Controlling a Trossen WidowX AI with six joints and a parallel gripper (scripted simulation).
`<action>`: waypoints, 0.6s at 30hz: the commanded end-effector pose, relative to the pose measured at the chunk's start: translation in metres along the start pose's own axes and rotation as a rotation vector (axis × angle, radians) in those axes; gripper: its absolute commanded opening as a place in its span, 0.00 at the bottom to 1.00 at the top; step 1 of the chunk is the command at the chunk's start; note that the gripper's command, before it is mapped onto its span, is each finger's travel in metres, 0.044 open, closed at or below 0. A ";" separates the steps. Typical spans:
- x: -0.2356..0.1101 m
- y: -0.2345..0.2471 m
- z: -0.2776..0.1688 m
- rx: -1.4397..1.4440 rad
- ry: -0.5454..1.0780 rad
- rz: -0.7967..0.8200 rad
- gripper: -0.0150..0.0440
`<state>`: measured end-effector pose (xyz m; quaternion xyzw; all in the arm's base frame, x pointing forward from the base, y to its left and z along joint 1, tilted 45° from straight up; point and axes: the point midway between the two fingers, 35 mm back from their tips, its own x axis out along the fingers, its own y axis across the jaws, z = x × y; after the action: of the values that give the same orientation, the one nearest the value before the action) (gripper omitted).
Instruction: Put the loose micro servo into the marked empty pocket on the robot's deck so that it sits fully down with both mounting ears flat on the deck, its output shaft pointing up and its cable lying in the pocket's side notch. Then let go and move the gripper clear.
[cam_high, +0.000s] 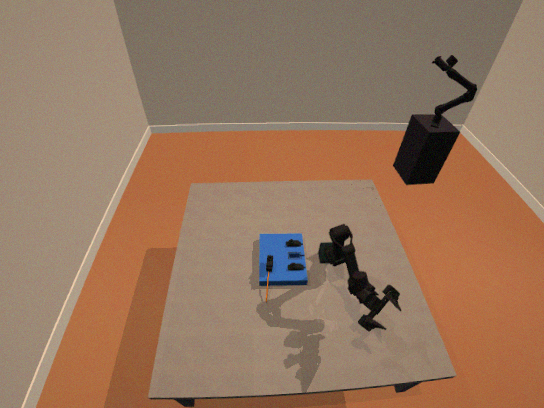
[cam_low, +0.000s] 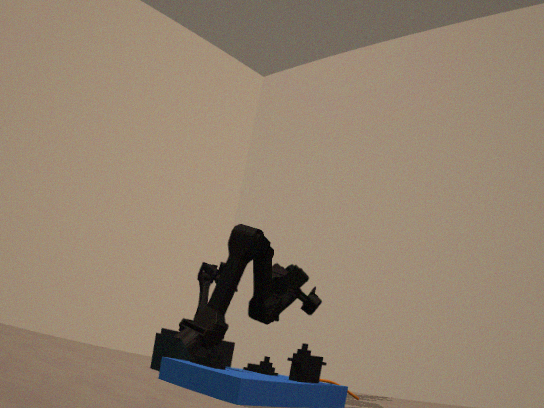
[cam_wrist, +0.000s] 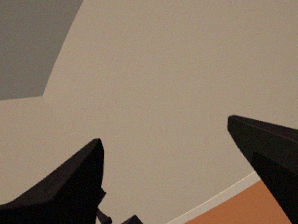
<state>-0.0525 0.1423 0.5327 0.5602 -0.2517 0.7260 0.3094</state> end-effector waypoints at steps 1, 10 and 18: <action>0.000 0.000 0.000 -0.002 0.001 -0.001 0.98; 0.004 -0.027 -0.018 -0.145 0.099 -0.059 1.00; 0.001 -0.059 -0.033 -0.293 0.195 -0.127 1.00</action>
<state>-0.0363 0.1924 0.5289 0.4764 -0.2816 0.7150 0.4274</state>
